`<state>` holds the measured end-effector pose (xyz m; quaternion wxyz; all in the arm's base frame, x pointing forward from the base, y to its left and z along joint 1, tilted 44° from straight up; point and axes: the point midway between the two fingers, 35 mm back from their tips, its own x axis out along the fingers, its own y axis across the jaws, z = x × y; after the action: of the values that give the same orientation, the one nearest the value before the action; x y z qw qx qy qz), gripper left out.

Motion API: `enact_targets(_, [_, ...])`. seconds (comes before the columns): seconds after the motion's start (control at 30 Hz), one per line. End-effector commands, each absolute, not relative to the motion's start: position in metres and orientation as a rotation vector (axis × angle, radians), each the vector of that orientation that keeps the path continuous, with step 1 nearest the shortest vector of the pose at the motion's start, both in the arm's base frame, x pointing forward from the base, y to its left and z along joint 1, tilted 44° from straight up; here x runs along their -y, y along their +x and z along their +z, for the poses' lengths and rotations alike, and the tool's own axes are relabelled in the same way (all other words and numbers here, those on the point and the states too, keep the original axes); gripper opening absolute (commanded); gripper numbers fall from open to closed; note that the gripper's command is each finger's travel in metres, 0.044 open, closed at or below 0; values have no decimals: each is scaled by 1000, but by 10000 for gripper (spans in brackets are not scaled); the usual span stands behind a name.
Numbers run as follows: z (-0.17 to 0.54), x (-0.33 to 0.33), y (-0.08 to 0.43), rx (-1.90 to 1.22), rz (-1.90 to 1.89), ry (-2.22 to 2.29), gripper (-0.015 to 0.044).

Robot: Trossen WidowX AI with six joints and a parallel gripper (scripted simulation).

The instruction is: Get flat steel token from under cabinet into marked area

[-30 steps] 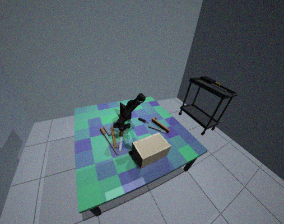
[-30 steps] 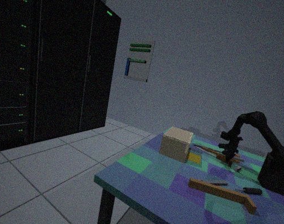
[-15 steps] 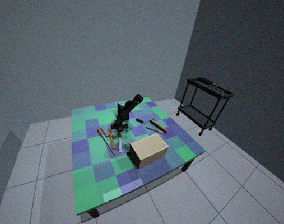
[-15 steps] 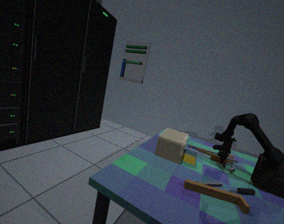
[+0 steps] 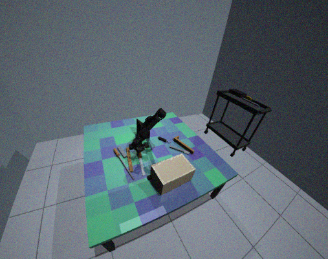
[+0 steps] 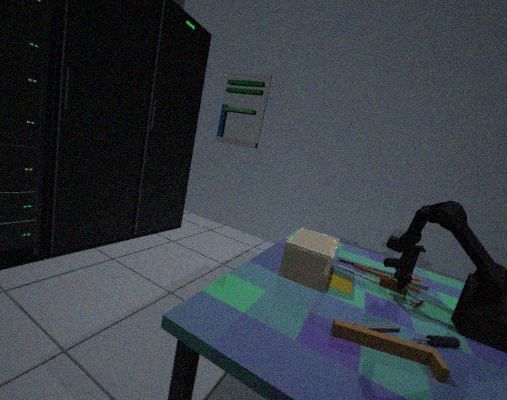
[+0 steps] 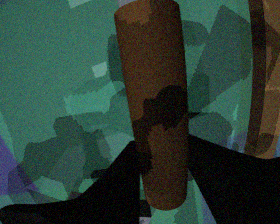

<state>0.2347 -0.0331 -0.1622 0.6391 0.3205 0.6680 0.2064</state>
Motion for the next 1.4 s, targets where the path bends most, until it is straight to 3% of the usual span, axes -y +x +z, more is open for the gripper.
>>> enact_targets(0.0, [-162, 34, 236, -1511, 495, 704, 0])
enact_targets(1.27, [-163, 34, 236, -1404, 694, 481, 0])
enact_targets(1.37, [-163, 34, 235, -1413, 683, 494, 79])
